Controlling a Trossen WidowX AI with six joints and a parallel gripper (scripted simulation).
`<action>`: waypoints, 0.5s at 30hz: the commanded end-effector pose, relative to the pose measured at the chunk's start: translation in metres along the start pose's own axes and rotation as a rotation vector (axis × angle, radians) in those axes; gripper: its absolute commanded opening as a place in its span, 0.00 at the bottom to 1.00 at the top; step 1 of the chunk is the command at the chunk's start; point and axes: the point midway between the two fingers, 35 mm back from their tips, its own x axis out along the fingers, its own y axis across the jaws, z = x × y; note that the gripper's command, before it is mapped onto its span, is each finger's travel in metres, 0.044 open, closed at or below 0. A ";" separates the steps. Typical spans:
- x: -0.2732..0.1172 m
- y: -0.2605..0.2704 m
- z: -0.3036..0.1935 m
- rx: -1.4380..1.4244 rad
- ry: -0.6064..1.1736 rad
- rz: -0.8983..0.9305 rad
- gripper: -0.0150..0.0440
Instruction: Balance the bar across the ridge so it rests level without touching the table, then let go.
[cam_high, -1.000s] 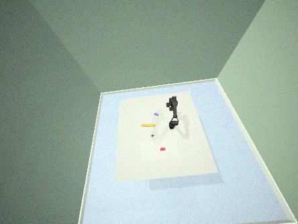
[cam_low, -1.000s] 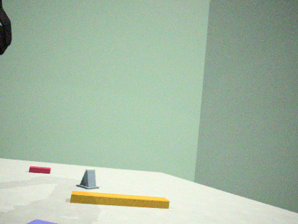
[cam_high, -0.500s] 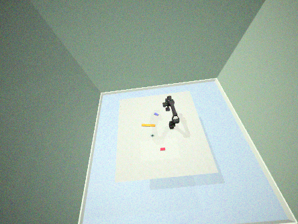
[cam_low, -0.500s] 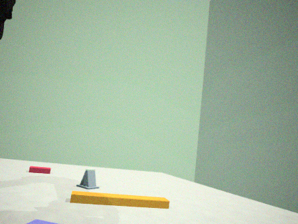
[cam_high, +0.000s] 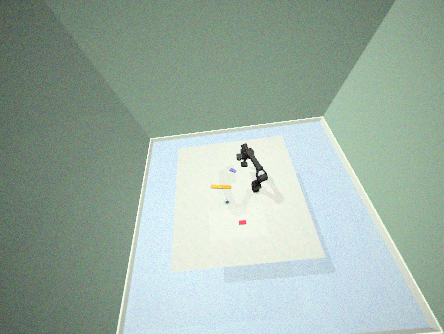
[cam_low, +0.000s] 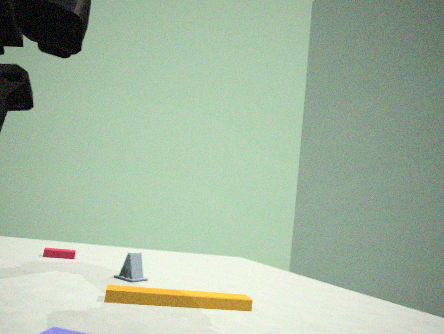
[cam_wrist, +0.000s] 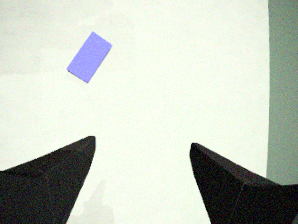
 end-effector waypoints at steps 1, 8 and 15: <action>0.005 0.006 0.012 0.006 0.002 0.028 0.79; 0.018 0.018 0.035 0.013 0.005 0.075 0.79; 0.029 0.033 0.059 0.010 0.011 0.120 0.79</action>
